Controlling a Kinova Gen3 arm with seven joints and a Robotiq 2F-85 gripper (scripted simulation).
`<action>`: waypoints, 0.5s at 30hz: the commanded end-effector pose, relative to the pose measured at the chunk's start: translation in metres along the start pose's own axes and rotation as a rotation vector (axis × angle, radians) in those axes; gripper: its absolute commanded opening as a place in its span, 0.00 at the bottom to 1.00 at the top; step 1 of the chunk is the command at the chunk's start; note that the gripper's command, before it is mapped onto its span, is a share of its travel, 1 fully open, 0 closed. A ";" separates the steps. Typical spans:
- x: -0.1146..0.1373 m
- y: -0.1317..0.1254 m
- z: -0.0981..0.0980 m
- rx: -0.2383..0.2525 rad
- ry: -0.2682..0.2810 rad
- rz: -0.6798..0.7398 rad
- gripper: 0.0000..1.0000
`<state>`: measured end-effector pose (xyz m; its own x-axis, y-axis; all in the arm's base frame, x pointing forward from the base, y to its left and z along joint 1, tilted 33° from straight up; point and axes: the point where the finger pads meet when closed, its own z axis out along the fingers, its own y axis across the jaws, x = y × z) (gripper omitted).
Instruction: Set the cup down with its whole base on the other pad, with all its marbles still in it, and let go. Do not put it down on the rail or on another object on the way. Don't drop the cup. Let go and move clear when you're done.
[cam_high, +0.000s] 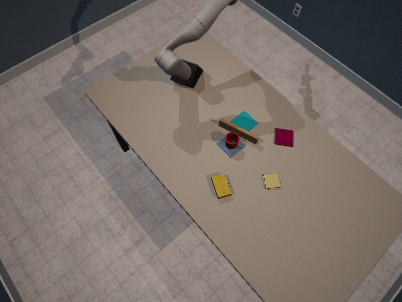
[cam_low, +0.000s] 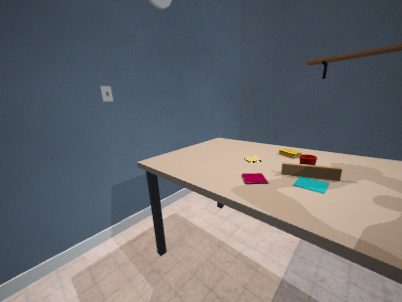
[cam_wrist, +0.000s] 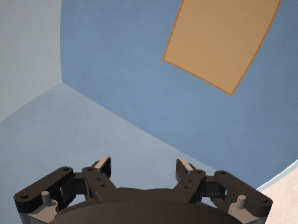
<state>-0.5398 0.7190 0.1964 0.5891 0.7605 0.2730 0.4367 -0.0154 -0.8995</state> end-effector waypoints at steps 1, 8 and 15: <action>-0.001 -0.005 -0.001 0.005 -0.001 -0.001 0.00; -0.023 -0.046 -0.009 0.045 -0.033 0.003 0.00; -0.063 -0.115 -0.029 0.113 -0.093 0.009 0.00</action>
<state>-0.5877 0.6726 0.2634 0.5472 0.8051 0.2287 0.3669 0.0149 -0.9302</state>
